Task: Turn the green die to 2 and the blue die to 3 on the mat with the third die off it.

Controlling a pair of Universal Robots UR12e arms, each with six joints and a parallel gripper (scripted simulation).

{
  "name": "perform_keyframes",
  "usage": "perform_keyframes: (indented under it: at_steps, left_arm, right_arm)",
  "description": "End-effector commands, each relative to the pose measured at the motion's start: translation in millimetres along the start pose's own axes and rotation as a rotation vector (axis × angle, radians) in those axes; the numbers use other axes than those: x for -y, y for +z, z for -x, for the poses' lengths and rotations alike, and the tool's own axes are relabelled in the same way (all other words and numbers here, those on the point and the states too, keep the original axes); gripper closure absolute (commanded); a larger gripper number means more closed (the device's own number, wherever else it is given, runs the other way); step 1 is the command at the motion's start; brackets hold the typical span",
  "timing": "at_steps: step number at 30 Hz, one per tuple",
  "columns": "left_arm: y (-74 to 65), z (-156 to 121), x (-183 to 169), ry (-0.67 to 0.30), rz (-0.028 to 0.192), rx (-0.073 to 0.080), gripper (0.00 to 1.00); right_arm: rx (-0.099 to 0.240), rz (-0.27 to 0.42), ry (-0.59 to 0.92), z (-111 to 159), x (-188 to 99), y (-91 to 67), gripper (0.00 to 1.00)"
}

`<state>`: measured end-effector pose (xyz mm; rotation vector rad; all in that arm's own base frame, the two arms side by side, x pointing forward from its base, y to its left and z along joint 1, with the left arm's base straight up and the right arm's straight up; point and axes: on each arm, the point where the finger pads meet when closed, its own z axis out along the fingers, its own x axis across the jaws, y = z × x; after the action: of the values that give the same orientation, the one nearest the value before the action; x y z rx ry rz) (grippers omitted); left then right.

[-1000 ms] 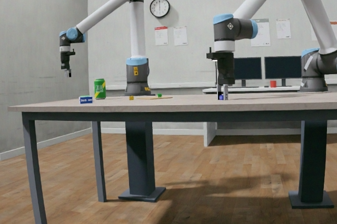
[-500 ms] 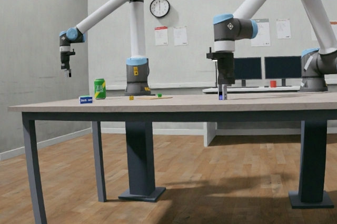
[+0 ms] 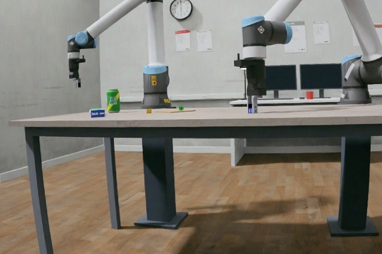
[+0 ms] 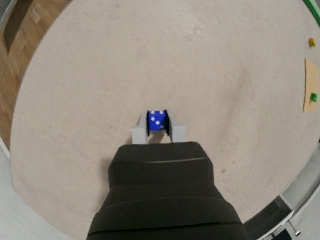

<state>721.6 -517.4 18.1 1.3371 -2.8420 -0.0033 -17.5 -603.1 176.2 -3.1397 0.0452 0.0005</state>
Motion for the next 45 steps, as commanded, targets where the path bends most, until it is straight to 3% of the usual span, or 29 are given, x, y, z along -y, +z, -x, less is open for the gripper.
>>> perform_keyframes:
  at_steps: [1, 19, 22, 29, 33, 45]
  left_arm:
    - [-1.4, 0, 1, 0.000, -0.002, 0.000, 0.60]
    - [-7.5, 0, 1, 0.000, -0.002, 0.000, 0.60]
    - [-21.6, 0, 1, 0.000, -0.002, 0.000, 0.60]
    - [-73.7, 0, 1, 0.000, -0.002, 0.000, 0.60]
    - [-94.9, 0, 1, 0.000, -0.002, 0.000, 0.60]
    - [-101.4, 0, 1, 0.000, -0.002, 0.000, 0.60]
  right_arm:
    - [0.000, 0.002, 0.000, 0, -1, -0.8, 0.00]
    - [0.000, 0.002, 0.000, 0, -1, -0.8, 0.00]
    - [0.000, 0.002, 0.000, 0, -1, -0.8, 0.00]
    - [0.000, 0.002, 0.000, 0, -1, -0.8, 0.00]
    - [0.000, 0.002, 0.000, 0, -1, -0.8, 0.00]
    - [0.000, 0.002, 0.000, 0, -1, -0.8, 0.00]
